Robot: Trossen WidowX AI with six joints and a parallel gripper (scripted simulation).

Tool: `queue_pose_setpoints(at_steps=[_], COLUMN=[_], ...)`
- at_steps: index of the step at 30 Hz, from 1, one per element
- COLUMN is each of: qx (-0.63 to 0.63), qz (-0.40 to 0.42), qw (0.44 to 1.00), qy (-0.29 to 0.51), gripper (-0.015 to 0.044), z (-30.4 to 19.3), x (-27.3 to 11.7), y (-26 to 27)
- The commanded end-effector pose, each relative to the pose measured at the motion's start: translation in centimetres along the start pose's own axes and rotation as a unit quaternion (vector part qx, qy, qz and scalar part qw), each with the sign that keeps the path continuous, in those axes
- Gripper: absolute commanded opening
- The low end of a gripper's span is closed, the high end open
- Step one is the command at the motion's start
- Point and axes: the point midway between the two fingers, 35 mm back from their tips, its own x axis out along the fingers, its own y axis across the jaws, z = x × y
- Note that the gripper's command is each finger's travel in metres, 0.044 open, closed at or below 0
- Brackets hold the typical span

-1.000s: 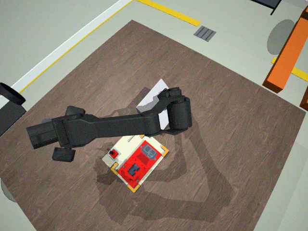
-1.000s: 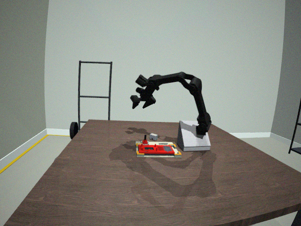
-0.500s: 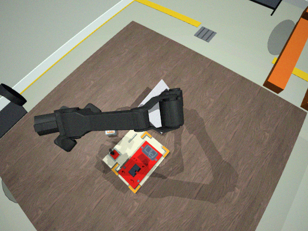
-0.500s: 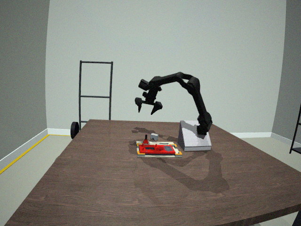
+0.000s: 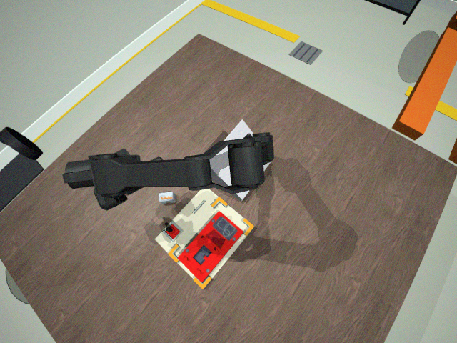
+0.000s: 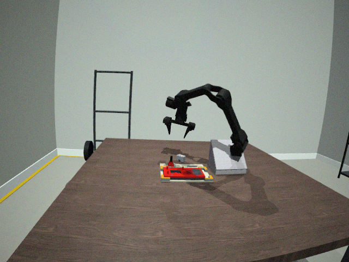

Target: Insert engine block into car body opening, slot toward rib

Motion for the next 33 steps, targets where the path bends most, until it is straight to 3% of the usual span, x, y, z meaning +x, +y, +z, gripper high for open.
queue_pose_setpoints(at_steps=[1, 11, 22, 29, 33], qx=[0.078, 0.223, 0.225, 0.224, 0.225], qz=[-0.028, -0.086, -0.087, -0.087, -0.087], qw=[0.996, 0.969, 0.969, 0.969, 0.969], qy=[0.024, 0.056, 0.056, 0.056, 0.058], gripper=[0.0440, 0.0440, 0.0440, 0.0440, 0.0440], z=[0.0, -0.4, -0.5, -1.3, -1.4], x=[0.6, 1.2, 1.5, 7.3, 7.7], y=[-1.3, -3.7, -3.1, -3.8, -4.1])
